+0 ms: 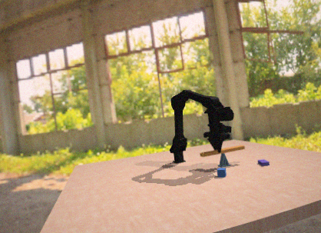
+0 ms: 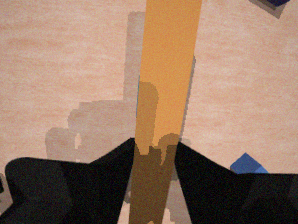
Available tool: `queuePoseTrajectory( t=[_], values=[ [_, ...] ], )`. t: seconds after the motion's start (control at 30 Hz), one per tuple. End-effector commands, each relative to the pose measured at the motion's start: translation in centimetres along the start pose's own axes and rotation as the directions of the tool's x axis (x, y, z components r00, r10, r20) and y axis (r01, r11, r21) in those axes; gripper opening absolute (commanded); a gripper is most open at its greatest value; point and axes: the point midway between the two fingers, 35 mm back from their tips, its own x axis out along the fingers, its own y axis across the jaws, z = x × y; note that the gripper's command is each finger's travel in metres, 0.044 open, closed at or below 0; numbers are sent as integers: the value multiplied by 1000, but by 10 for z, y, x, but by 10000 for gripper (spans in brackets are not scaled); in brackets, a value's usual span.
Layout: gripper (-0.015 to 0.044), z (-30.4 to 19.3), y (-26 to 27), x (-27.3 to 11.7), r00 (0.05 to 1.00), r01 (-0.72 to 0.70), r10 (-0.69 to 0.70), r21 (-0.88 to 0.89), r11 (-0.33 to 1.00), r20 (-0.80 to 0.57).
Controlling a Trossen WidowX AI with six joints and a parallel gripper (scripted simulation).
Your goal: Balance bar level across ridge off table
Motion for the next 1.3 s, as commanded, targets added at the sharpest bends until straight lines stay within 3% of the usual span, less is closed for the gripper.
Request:
queuePoseTrajectory(
  t=[0.0,0.7,0.9,1.27],
  values=[
    [0,0,0,0,1000,0,0,0,1000,0],
    [0,0,0,0,1000,0,0,0,1000,0],
    [157,0,0,0,1000,0,0,0,1000,0],
    [167,0,0,0,1000,0,0,0,1000,0]
  ],
)
